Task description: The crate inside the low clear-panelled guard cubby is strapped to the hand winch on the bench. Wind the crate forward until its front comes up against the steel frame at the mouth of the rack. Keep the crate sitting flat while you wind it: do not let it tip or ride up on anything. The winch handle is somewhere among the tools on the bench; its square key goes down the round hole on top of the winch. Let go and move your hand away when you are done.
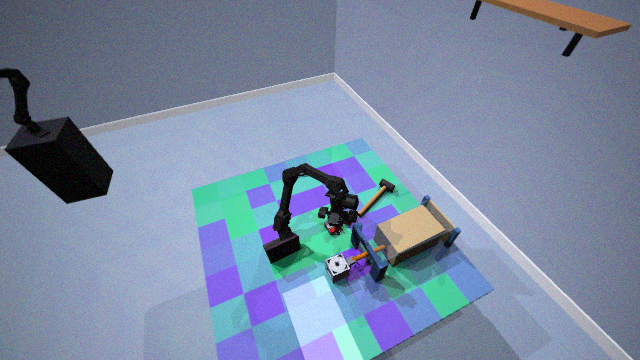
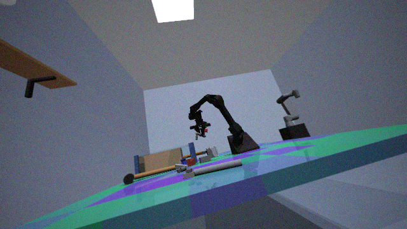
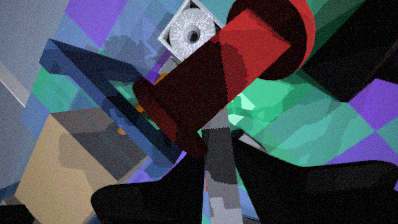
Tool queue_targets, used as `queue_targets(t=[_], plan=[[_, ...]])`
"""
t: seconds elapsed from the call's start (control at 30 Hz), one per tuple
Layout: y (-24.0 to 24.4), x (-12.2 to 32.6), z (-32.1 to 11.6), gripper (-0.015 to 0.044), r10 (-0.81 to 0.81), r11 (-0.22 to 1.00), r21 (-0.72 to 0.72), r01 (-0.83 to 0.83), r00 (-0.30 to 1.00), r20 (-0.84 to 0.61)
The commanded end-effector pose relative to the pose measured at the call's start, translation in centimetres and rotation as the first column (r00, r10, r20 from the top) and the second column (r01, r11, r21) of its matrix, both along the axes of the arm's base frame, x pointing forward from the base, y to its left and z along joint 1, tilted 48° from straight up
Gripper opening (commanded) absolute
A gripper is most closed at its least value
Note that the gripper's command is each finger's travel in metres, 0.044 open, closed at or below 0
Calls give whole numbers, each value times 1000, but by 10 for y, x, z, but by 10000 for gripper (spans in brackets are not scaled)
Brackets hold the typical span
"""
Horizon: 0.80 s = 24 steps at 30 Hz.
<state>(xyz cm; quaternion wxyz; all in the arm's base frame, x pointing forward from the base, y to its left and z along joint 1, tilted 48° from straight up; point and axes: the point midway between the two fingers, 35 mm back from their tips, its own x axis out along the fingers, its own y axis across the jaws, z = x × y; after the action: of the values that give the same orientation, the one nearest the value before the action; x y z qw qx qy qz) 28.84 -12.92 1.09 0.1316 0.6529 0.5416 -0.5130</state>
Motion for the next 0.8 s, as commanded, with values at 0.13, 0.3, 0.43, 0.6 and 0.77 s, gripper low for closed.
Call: queue_targets(t=[0.13,0.3,0.43,0.6,0.77], plan=[[-56,-28,-43,0,-136,988,-92,124,981,-139],[-82,-50,-67,0,-199,975,-141,170,954,-223],[-100,-69,-85,0,-248,963,-181,201,923,-294],[-117,-90,-103,0,-282,952,-221,210,882,-379],[-128,-101,-112,0,-268,956,-235,176,850,-454]])
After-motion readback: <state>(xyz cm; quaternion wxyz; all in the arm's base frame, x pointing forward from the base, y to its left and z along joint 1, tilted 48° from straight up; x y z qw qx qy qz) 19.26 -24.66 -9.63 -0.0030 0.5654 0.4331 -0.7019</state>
